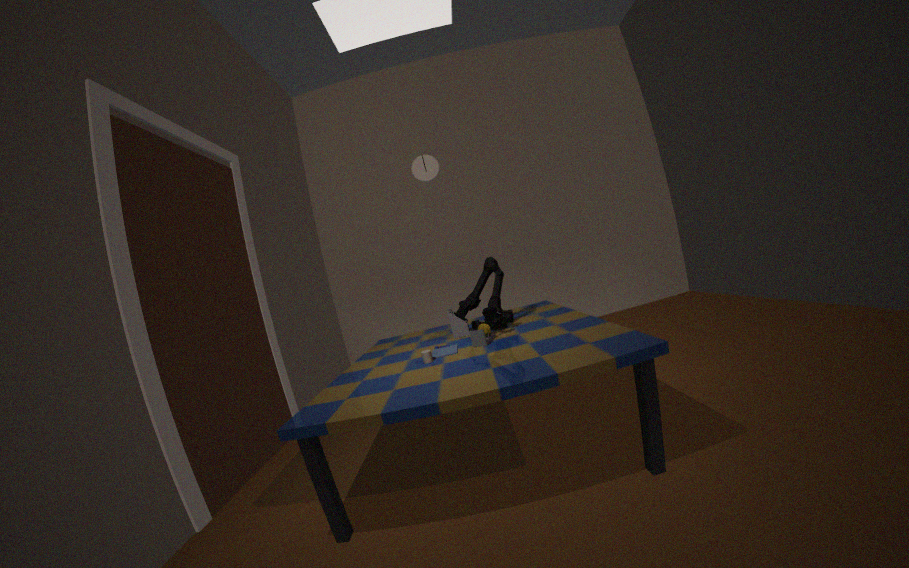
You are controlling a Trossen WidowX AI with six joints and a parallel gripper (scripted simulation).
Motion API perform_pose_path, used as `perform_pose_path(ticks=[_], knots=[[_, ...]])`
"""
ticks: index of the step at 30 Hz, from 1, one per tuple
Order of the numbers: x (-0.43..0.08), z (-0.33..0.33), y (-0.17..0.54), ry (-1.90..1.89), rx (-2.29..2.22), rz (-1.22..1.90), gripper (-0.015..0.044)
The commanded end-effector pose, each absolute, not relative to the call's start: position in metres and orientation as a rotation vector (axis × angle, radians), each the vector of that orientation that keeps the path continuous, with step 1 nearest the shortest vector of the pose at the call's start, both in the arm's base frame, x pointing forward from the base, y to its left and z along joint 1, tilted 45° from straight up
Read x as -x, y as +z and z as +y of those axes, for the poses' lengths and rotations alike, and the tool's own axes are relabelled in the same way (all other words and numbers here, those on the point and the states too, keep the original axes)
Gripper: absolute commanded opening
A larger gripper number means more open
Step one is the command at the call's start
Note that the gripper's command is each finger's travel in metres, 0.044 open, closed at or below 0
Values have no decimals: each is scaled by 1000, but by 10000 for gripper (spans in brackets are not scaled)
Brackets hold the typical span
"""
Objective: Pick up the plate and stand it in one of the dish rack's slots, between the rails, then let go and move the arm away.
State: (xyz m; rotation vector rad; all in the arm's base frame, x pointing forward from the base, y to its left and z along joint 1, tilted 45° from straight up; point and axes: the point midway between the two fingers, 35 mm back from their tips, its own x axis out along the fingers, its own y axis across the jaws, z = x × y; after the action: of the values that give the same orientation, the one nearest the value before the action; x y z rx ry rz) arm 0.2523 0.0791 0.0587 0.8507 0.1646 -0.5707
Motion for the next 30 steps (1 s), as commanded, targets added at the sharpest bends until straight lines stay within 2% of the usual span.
perform_pose_path(ticks=[1, 12, 27, 30], knots=[[-254, 82, 58, -570, -862, 155, 0], [-252, 79, 59, -571, -851, 165, 0], [-253, 80, 59, -570, -858, 161, 394], [-253, 80, 59, -570, -858, 161, 400]])
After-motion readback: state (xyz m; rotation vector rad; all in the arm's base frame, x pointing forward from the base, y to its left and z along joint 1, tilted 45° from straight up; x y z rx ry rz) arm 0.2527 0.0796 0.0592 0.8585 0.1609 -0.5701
